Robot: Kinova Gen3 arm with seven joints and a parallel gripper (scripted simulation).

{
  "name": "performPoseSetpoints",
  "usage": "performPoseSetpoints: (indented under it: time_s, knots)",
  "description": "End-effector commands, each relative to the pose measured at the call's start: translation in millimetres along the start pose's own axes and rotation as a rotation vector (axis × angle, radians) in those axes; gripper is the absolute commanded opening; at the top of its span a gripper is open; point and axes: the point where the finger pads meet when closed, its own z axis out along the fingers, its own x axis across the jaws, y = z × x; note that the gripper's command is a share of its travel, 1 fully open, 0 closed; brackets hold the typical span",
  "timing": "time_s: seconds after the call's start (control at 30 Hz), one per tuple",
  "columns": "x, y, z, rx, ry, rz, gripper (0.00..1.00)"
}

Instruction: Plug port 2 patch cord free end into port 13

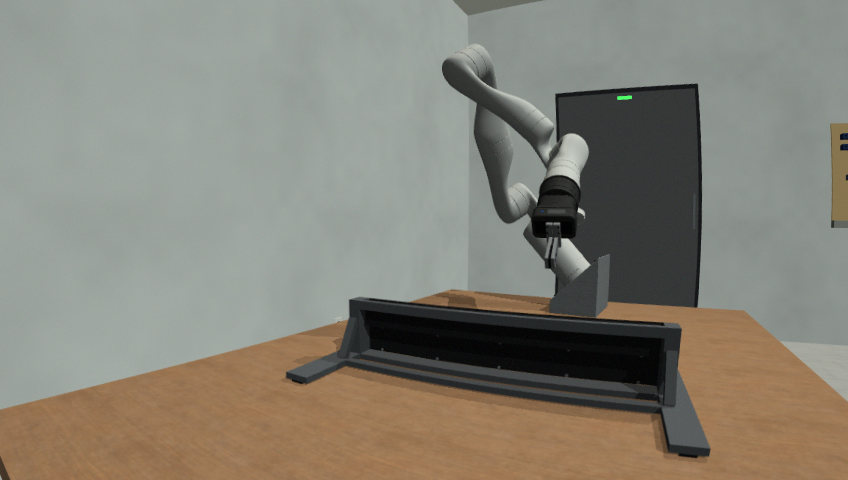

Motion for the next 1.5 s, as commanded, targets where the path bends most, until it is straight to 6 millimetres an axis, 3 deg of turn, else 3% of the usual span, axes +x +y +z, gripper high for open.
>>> performPoseSetpoints:
  time_s: [0.0, 0.2, 0.37, 1.47]
  knots:
    - [-3.9, -7.6, 20.8, 0.017, -0.012, 0.005, 0.00]
    - [-4.3, -8.2, 55.8, 0.017, -0.012, 0.005, 0.00]
    - [-4.5, -8.4, 68.4, 0.017, -0.012, 0.005, 0.00]
    - [-4.5, -8.5, 69.4, 0.017, -0.012, 0.005, 0.00]
